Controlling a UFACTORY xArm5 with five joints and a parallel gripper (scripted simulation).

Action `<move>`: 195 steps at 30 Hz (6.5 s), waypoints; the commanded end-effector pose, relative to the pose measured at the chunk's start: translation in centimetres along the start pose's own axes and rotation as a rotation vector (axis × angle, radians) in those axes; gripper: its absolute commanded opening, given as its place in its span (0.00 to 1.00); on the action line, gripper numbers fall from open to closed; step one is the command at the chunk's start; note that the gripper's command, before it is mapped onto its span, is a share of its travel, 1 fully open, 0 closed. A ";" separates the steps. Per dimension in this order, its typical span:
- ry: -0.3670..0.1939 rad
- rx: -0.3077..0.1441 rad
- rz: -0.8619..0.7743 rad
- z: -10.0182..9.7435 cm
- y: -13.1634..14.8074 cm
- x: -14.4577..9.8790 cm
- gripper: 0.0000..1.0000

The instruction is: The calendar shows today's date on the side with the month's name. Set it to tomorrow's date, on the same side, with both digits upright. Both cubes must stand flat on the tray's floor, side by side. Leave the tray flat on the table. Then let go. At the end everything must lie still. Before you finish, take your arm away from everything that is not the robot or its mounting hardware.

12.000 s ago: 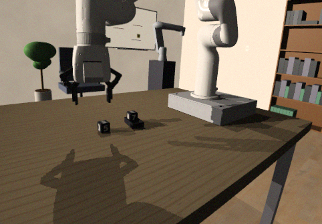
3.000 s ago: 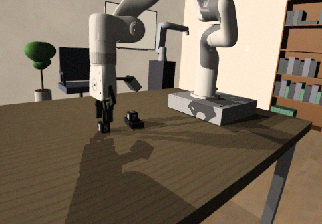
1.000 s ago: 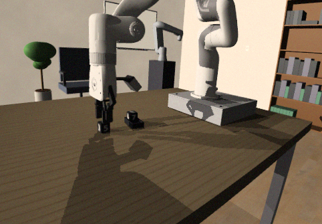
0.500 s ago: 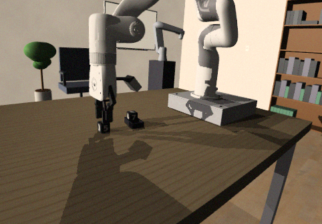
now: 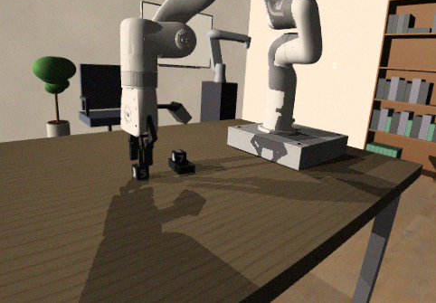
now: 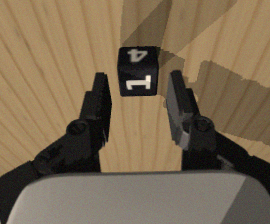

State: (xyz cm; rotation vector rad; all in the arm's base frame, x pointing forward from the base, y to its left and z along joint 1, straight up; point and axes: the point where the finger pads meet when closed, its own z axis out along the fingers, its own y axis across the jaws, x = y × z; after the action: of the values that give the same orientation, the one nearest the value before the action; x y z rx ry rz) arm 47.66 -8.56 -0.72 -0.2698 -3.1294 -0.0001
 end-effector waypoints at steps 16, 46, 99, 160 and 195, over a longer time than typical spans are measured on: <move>-0.004 0.000 0.000 0.4 0.0 -0.1 0.47; -0.004 0.000 0.000 2.5 0.0 -0.1 0.47; -0.004 0.000 0.000 2.5 0.0 -0.1 0.27; -0.004 0.001 -0.349 -7.5 1.4 0.8 0.27; -0.003 0.002 -1.255 -7.6 4.9 3.6 0.27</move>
State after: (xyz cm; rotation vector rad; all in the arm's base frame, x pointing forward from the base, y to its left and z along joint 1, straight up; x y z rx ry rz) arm 45.22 -3.71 6.77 1.4149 -2.8024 -0.0021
